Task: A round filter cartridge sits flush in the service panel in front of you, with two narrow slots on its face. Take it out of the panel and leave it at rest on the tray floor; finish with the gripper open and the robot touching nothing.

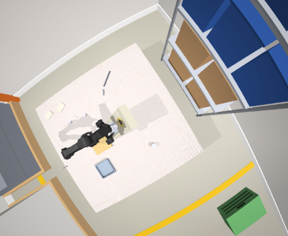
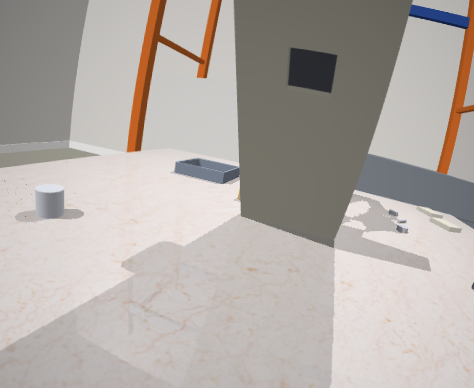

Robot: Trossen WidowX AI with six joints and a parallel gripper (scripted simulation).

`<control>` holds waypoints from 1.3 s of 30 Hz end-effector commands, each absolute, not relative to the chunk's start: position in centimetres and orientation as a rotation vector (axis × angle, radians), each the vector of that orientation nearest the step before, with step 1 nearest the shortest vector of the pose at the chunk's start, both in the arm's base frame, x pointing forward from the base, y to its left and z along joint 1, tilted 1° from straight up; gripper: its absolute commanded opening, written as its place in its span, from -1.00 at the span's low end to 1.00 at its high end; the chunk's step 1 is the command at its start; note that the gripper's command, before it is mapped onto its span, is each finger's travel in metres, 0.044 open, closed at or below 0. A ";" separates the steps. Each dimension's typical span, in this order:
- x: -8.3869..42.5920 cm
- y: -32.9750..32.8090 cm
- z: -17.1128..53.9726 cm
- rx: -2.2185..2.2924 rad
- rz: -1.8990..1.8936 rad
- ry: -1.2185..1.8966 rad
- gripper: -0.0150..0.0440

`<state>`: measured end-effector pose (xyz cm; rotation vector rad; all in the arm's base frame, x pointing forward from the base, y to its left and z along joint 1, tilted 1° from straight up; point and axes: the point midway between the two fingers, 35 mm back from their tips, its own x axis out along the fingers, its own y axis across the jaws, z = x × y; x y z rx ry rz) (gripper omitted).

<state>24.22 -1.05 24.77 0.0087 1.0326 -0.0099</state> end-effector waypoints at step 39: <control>26.5 -1.0 24.6 0.010 -0.007 1.033 -0.49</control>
